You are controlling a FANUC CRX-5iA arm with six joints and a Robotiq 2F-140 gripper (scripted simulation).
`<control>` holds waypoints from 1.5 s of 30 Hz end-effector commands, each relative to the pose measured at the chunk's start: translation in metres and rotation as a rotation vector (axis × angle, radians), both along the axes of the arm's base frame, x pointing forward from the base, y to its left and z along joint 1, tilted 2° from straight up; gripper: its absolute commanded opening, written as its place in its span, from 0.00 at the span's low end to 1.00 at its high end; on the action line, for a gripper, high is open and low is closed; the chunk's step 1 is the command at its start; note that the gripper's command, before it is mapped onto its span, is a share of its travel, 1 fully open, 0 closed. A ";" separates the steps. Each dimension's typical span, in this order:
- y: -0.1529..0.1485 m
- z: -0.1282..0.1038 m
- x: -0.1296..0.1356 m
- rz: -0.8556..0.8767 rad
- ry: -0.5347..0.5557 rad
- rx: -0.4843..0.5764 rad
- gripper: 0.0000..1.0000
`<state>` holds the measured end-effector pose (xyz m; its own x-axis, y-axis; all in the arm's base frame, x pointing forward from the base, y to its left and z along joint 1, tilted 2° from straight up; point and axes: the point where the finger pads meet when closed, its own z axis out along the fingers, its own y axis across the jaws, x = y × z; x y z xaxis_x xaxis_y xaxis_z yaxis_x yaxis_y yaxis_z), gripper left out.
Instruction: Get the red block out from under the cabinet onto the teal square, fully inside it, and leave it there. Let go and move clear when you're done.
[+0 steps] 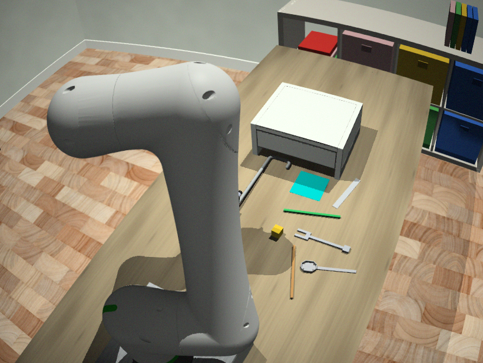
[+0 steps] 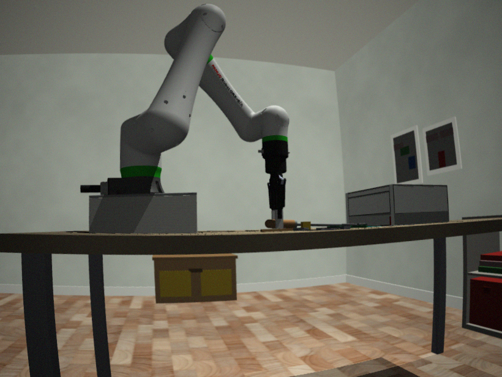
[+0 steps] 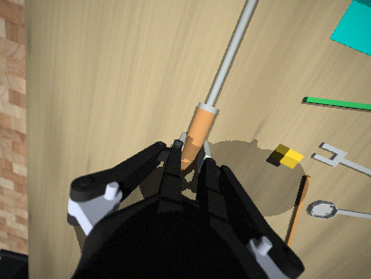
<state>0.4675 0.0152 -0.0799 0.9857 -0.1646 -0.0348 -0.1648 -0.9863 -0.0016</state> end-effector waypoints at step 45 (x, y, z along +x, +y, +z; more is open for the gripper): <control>-0.020 -0.004 0.120 0.000 0.000 0.000 0.00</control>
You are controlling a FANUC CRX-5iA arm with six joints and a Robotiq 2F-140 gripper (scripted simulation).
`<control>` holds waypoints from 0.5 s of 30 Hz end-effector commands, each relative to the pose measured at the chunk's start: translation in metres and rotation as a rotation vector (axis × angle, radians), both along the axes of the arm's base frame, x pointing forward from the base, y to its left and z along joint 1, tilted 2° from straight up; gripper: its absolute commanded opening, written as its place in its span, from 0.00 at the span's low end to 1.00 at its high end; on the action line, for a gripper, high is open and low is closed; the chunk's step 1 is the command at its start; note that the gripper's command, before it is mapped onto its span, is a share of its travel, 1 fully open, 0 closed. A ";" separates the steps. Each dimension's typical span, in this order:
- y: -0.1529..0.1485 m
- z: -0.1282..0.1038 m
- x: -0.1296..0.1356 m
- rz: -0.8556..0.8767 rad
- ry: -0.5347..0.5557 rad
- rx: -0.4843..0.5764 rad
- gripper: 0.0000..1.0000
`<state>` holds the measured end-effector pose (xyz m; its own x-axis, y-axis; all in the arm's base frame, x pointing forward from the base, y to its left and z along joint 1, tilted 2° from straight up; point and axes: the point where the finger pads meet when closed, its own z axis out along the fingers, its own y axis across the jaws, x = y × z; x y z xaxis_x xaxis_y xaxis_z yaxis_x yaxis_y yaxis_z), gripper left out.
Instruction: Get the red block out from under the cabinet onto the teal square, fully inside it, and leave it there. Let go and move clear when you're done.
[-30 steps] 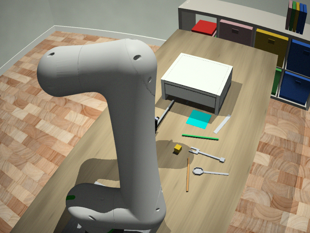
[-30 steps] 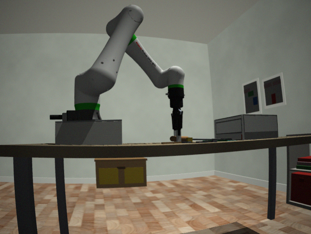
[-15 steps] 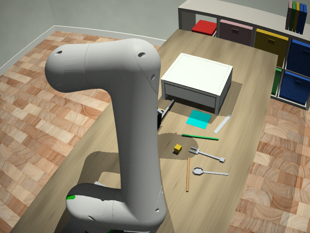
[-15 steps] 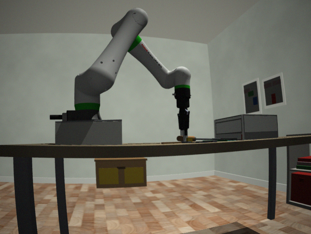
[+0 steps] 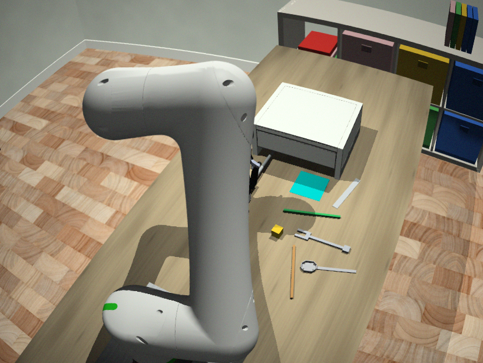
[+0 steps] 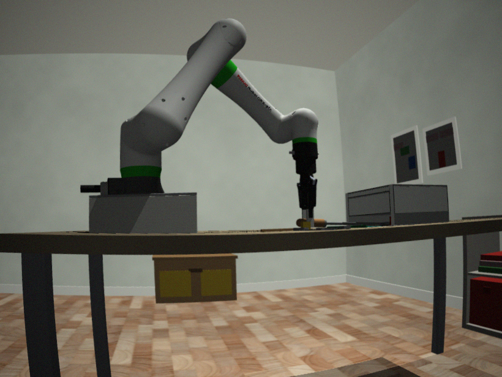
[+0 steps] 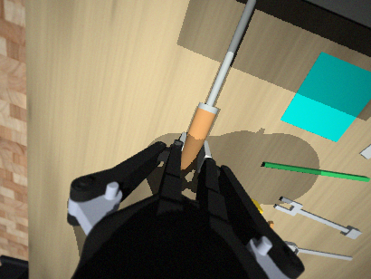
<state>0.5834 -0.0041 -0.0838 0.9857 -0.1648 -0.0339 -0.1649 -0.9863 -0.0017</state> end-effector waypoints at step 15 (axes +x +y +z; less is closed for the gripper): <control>-0.006 -0.001 0.038 0.000 0.001 0.000 0.00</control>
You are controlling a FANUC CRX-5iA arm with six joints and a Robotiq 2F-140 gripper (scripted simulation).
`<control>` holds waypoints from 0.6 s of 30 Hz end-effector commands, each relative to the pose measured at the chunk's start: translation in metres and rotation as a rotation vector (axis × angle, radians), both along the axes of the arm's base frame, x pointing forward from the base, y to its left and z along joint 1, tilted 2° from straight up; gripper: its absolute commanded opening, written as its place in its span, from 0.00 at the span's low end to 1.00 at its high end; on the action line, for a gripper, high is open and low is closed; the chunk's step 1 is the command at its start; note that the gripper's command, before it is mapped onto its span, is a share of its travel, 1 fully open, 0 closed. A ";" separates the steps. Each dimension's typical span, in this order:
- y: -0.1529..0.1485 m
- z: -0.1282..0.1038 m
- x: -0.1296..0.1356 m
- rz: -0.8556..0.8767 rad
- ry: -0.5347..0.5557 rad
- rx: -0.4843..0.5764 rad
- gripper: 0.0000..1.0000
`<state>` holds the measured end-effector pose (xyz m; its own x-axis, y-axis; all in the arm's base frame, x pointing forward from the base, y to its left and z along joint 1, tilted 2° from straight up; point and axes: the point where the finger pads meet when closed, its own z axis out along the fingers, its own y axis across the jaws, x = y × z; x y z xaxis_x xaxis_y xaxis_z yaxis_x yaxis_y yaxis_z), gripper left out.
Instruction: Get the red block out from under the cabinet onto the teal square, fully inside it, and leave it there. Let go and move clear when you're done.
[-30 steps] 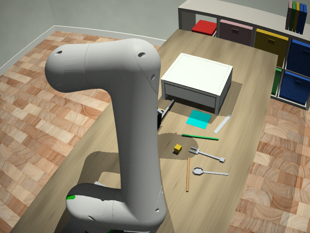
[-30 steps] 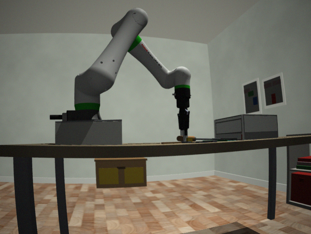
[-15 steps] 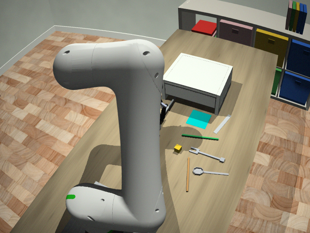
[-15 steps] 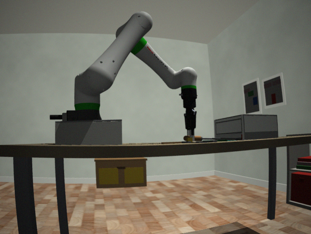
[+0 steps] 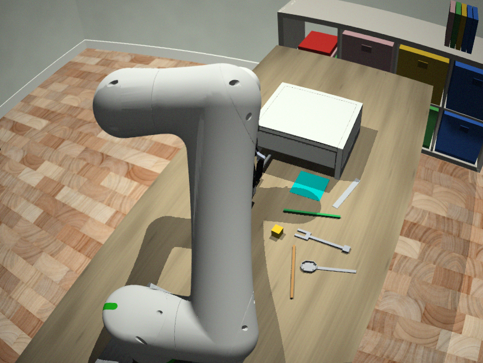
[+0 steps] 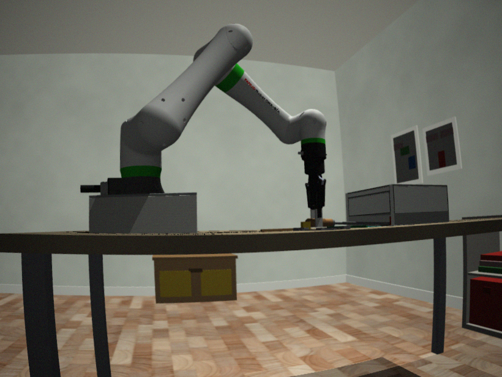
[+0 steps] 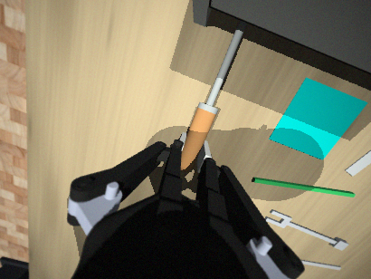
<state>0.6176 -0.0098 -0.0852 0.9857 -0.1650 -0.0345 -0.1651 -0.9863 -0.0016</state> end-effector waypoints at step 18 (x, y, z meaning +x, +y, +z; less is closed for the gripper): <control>-0.004 -0.001 0.027 0.000 0.000 0.000 0.00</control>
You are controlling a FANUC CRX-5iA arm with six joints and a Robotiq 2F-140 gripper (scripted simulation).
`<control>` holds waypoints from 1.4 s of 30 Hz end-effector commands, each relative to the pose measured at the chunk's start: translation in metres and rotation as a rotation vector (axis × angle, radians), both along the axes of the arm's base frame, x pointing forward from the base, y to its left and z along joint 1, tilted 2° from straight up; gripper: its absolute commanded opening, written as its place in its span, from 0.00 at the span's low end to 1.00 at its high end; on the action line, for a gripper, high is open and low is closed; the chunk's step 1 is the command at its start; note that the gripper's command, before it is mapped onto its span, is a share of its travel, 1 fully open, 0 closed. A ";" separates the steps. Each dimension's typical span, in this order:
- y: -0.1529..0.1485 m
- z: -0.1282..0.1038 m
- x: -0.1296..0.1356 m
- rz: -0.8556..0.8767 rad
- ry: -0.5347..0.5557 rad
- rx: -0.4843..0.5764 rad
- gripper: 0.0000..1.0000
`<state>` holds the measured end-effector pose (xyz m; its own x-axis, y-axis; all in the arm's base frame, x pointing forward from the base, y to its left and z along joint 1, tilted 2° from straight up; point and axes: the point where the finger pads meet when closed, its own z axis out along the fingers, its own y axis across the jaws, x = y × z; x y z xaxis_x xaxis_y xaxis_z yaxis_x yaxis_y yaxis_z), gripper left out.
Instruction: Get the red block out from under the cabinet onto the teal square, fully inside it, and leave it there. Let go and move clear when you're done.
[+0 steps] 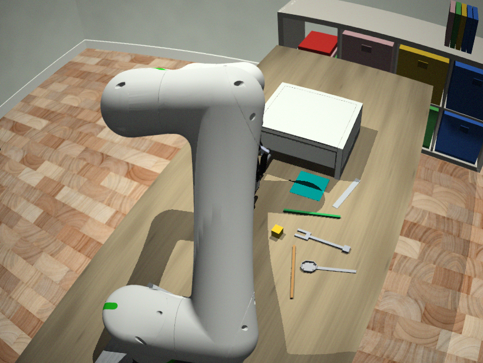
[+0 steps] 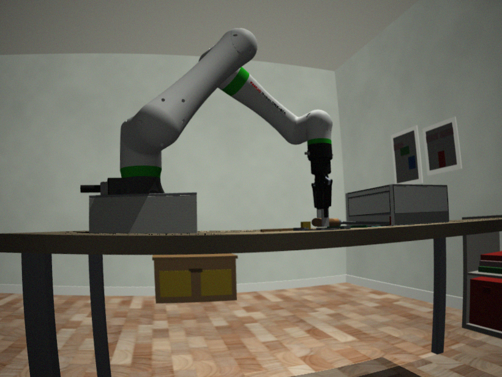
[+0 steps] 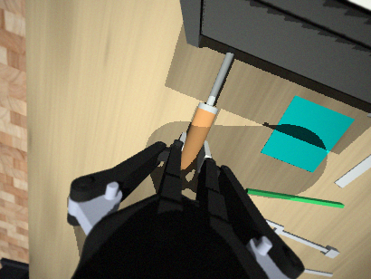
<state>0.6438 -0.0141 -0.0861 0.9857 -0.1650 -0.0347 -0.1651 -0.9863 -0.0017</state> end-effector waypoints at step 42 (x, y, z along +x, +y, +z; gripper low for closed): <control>-0.002 0.000 0.012 0.000 0.000 0.000 0.00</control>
